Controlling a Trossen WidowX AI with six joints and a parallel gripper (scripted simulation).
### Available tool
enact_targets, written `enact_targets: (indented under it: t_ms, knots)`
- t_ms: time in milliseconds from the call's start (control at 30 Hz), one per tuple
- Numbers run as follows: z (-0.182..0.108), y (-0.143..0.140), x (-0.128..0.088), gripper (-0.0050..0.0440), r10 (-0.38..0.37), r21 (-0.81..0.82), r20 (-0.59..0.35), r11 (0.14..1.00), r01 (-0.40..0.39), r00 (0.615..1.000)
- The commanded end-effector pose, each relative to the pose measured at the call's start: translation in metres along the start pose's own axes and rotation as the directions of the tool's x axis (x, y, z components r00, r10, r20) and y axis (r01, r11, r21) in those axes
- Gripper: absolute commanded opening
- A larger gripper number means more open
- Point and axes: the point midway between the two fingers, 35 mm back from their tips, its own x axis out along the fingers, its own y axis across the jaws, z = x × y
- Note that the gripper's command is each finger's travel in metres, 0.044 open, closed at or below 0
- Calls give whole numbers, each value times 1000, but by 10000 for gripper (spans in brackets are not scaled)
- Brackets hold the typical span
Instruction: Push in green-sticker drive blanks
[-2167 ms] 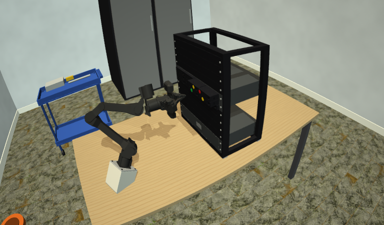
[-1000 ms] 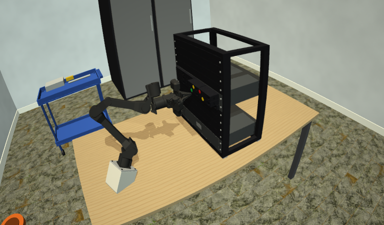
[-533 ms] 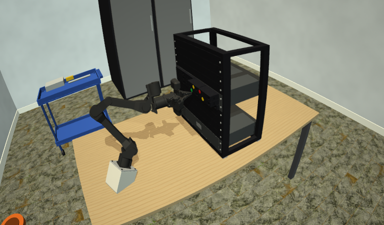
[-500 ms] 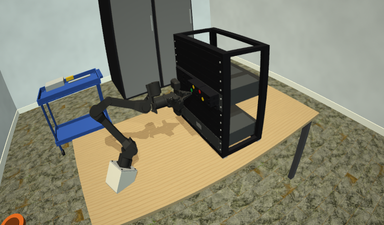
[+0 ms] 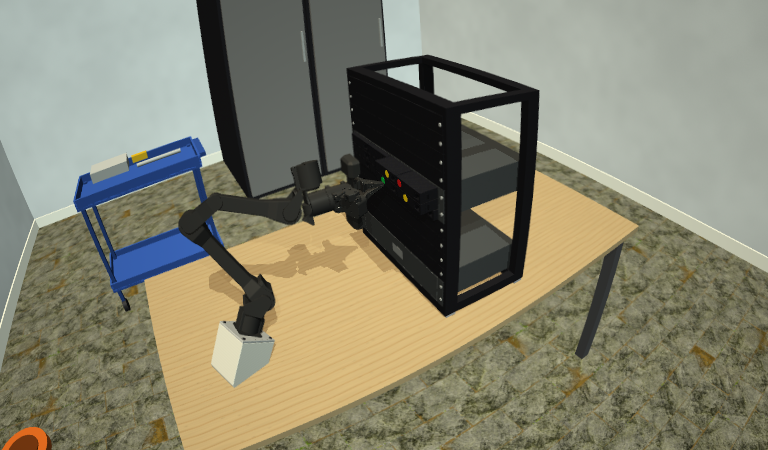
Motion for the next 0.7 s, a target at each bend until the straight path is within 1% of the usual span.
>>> enact_targets:
  t_ms: [0, 233, 433, 667]
  knots:
    - [-3, 8, -1, 0, 17, -1, -10, 1000, -17, 1000]
    - [-3, 8, 0, 0, 17, -1, -10, 1000, -17, 1000]
    - [-5, 8, 9, 0, 17, -1, -10, 1000, -17, 1000]
    - [-5, 8, 9, 0, 17, -1, -10, 1000, -17, 1000]
